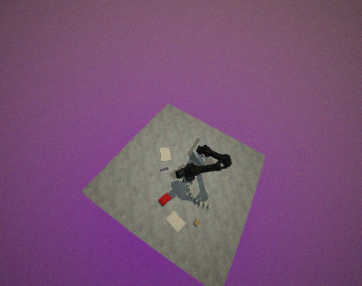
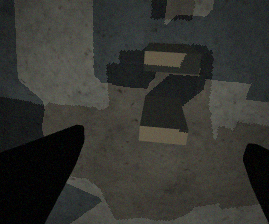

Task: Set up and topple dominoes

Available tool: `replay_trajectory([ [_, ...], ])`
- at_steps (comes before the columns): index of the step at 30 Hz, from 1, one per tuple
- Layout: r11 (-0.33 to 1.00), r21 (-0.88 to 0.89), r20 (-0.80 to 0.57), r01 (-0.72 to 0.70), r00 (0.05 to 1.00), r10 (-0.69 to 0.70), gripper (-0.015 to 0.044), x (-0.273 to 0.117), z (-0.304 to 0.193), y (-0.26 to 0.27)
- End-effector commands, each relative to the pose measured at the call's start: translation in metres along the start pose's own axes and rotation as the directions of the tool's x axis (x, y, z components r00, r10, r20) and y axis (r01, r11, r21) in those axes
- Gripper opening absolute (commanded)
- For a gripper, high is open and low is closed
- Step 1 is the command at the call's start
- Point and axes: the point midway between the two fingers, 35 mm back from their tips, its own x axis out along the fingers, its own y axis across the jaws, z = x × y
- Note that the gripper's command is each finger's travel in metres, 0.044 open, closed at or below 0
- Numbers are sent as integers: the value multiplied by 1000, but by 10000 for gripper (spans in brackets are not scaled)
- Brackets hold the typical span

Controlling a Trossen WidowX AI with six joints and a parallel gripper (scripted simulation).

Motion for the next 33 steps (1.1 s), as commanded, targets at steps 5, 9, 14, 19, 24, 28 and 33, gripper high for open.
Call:
replay_trajectory([
  [5, 1000, -19, 7, 21, 1000, -21, 440, -104, 1, 1],
  [9, 1000, -20, 8, 19, 1000, -19, 440, -110, 0, 3],
  [14, 1000, -20, 8, 19, 1000, -19, 440, -110, 0, 3],
  [19, 978, 206, 9, 17, 1000, -19, 335, -100, -5, 1],
  [24, 781, 625, 9, 8, 1000, -18, 204, -81, -16, -1],
  [28, 499, 867, 10, 0, 1000, -17, 99, -66, -25, -1],
  [33, 86, 996, 11, -9, 1000, -16, 0, -49, -36, 0],
])
